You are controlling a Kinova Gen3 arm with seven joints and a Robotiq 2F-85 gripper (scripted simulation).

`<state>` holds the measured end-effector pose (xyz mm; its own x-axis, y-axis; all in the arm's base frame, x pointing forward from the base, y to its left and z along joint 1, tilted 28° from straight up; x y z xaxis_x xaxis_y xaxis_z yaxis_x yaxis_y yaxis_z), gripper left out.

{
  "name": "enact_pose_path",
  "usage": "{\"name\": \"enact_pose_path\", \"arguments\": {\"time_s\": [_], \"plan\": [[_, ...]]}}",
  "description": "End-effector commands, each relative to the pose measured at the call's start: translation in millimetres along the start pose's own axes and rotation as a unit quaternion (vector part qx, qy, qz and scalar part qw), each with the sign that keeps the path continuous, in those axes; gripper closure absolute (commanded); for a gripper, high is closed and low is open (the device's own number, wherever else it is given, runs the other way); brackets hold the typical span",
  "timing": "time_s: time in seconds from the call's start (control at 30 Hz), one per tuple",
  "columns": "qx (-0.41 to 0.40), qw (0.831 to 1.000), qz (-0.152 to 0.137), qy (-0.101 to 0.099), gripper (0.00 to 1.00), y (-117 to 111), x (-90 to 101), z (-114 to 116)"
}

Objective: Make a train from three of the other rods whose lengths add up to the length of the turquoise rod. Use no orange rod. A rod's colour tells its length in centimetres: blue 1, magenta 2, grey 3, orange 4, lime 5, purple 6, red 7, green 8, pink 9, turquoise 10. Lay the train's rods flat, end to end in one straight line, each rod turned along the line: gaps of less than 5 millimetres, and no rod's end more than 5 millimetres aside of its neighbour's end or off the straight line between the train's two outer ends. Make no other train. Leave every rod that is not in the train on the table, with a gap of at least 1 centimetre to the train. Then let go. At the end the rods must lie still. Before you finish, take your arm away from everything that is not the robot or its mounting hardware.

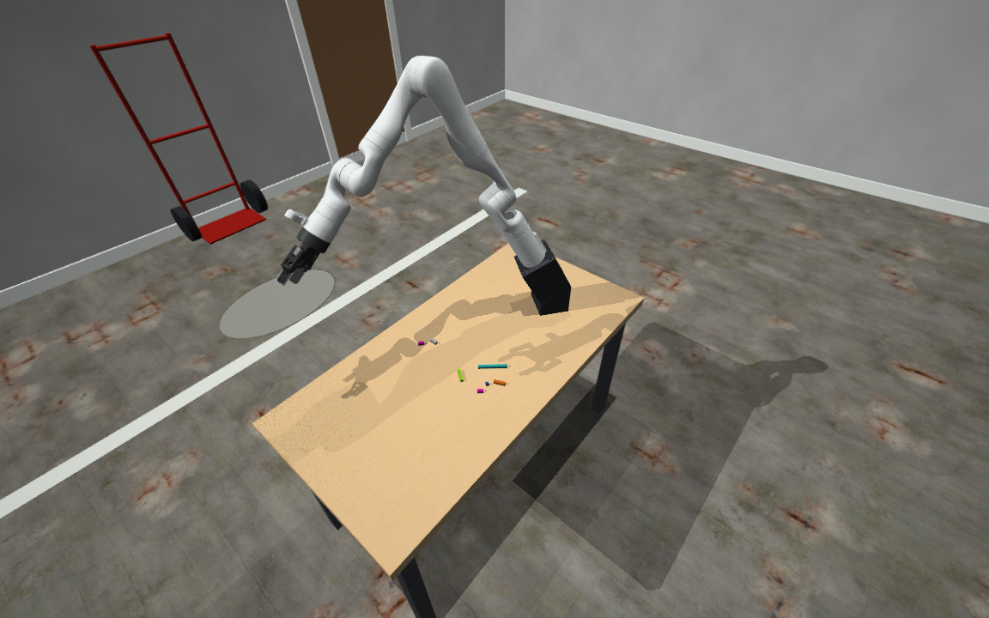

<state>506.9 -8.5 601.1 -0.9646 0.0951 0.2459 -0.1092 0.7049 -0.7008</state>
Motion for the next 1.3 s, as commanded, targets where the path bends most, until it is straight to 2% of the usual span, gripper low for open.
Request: {"name": "enact_pose_path", "arguments": {"time_s": [0.0,0.87,0.9,1.27], "plan": [[-0.001,1.0,0.002,0.008,0.0,-3,-6.0,9],[-0.001,1.0,0.002,0.008,0.0,-3,-6.0,9],[0.01,1.0,-0.006,0.024,0.0,2,-13.1,27],[0.01,1.0,-0.006,0.024,0.0,2,-13.1,27]]}}
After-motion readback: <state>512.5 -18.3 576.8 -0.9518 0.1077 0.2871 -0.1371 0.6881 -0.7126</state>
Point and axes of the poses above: the point where the finger pads meet when closed, its own x axis back along the fingers, its own z axis across the jaws, y = z × x, the point moved 10 cm from there along x, back along the fingers, and after that the axes turned 8 degrees about -x, right-handed, at the moved point
